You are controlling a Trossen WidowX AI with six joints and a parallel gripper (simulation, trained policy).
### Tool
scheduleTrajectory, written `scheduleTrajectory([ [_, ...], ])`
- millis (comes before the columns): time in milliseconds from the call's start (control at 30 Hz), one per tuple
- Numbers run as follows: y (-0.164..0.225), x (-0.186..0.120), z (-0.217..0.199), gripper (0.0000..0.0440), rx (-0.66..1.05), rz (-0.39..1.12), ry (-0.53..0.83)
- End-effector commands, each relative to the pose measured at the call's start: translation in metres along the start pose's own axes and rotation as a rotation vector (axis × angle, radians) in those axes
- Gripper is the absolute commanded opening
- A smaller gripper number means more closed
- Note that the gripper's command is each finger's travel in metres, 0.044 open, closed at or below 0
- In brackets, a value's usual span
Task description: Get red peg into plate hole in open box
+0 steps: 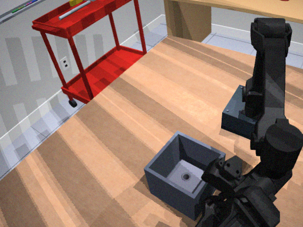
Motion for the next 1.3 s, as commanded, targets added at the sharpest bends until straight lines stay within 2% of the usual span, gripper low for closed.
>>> scheduleTrajectory([
  [0, 0.003, 0.001, -0.002, 0.0418, -0.022, 0.026, 0.007],
  [67, 0.009, 0.000, -0.006, 0.0440, -0.055, 0.085, 0.024],
  [233, 0.022, -0.011, -0.013, 0.0440, -0.090, 0.248, 0.082],
  [433, 0.033, -0.038, -0.023, 0.0440, -0.103, 0.441, 0.167],
  [867, 0.042, -0.117, -0.060, 0.0440, -0.089, 0.803, 0.445],
  [1267, 0.031, -0.197, -0.099, 0.0440, -0.042, 1.019, 0.792],
])
Point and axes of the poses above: the point midway between the two fingers, 35 mm back from their tips, its own x axis out along the fingers, its own z axis across the jaws, y = z × x, the point moved 3 cm from there along -x, back along the fingers, and after that the axes turned 8 degrees about -x, right-handed, at the moved point
